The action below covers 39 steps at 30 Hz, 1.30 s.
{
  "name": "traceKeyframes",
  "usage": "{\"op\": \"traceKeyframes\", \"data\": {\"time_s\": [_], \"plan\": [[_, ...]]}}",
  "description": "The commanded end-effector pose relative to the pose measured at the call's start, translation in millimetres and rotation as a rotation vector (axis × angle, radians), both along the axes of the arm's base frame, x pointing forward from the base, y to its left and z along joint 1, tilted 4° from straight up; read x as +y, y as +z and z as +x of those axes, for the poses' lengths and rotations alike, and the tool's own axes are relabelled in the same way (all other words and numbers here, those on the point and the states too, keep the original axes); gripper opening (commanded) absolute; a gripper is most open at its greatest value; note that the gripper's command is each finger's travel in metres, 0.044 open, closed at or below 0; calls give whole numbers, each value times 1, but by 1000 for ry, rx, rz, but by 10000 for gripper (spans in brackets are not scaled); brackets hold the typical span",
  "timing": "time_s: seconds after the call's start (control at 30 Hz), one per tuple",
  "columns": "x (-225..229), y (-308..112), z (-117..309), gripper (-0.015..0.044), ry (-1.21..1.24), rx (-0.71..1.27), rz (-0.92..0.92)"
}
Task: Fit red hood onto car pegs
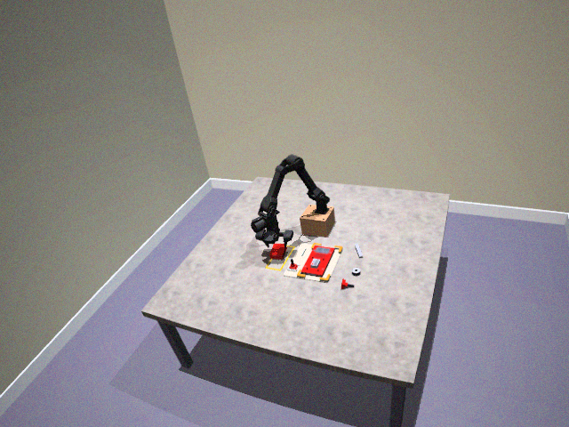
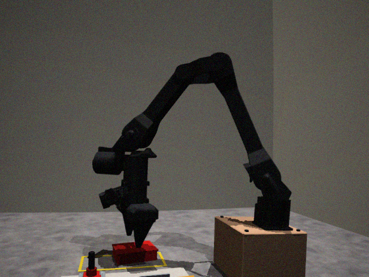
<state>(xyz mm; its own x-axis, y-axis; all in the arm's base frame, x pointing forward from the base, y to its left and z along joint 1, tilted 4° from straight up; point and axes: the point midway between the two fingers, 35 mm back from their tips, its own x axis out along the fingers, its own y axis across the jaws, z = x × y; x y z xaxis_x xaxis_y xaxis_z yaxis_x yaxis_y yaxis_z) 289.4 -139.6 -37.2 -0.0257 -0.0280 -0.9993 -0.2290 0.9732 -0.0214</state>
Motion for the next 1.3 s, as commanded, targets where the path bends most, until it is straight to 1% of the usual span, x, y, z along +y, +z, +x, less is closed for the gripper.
{"op": "traceKeyframes", "data": {"time_s": [0.0,1.27], "plan": [[0,-6,-3,440,6,9,-1],[0,-24,-4,440,6,9,-1]]}}
